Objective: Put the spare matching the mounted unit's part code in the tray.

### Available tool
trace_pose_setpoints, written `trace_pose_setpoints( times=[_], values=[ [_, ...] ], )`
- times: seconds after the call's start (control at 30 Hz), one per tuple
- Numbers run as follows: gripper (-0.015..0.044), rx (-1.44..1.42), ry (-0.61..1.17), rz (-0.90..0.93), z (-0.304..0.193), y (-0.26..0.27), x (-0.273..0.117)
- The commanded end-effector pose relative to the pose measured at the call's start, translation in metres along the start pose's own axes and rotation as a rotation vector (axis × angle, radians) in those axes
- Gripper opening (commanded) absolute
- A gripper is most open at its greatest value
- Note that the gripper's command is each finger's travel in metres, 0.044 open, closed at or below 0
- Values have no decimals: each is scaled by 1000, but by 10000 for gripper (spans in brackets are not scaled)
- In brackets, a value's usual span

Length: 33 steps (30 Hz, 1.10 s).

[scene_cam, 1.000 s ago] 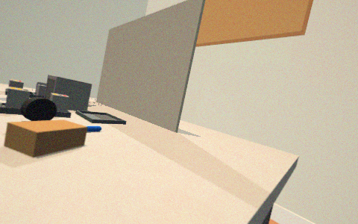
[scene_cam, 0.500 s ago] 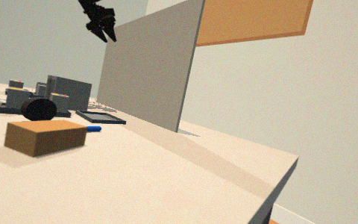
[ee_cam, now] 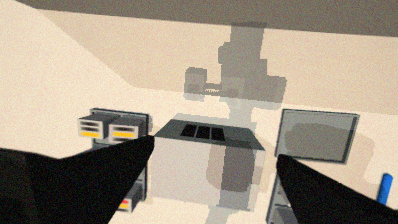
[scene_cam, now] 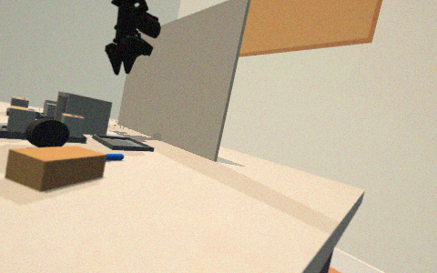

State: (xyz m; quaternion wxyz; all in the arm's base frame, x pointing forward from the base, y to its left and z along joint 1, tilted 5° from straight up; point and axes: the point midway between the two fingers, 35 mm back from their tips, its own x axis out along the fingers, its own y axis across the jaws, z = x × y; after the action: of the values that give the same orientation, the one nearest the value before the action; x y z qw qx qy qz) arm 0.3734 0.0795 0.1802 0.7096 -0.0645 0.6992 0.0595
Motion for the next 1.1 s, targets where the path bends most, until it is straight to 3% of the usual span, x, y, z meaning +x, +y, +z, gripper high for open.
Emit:
trace_pose_setpoints(
  times=[0.0, 0.5, 0.93, 1.07],
  values=[
    [440, -14, 23, 11, -3, 2, 0],
    [440, -34, 23, 12, -4, 5, 0],
    [440, -1492, 38, 72, -127, 159, 45],
    [440, -1603, 39, 78, -140, 166, 49]
  ],
)
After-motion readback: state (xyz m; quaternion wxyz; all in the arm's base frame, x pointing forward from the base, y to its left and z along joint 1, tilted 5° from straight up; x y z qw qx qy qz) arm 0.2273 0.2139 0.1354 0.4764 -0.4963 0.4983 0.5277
